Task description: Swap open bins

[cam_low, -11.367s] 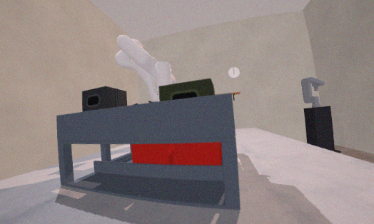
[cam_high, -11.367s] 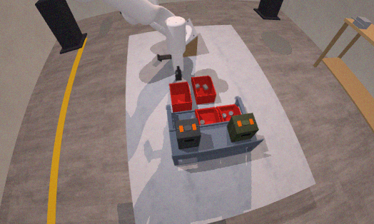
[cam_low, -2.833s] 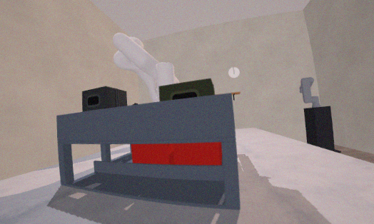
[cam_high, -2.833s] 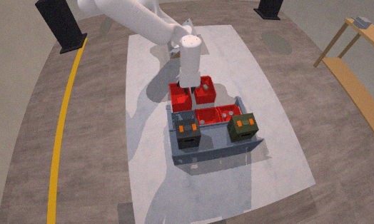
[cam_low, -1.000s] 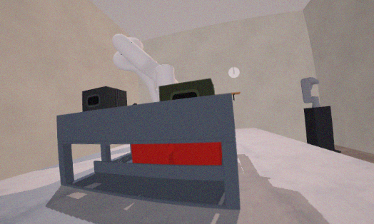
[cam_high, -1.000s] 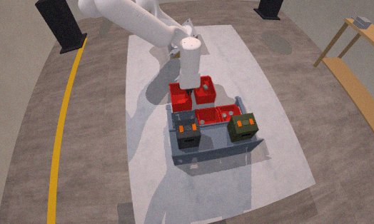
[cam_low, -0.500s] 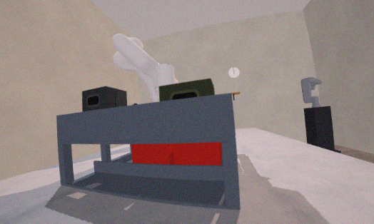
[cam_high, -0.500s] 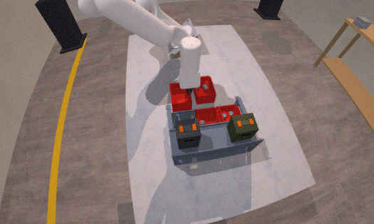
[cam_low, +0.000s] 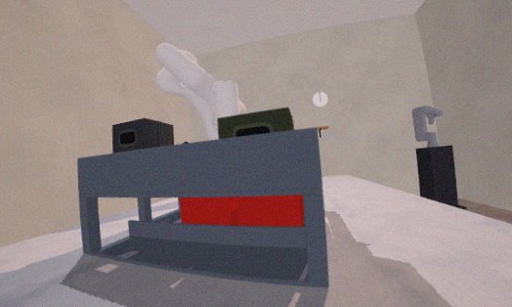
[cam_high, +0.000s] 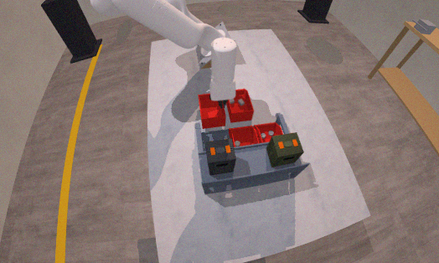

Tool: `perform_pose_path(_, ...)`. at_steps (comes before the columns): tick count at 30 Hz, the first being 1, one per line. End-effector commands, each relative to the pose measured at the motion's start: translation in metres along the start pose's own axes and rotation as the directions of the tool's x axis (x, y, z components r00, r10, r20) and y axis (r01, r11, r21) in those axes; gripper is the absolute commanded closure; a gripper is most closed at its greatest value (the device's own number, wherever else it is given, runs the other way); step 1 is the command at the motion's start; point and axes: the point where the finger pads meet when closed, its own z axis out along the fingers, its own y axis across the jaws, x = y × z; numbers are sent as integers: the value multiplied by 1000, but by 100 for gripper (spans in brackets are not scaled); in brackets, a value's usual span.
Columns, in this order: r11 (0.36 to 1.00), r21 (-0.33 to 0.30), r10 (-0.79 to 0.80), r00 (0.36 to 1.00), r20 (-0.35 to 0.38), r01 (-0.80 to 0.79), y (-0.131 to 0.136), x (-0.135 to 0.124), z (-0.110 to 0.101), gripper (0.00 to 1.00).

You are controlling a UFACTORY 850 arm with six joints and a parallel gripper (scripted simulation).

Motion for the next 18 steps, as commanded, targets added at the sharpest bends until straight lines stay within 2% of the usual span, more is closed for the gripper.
perform_pose_path(1, 1000, 0, 0, 1000, 1, 0, 0, -1, -13, 100)
perform_pose_path(18, 1000, 0, 0, 1000, 1, 0, 0, -1, -53, 100)
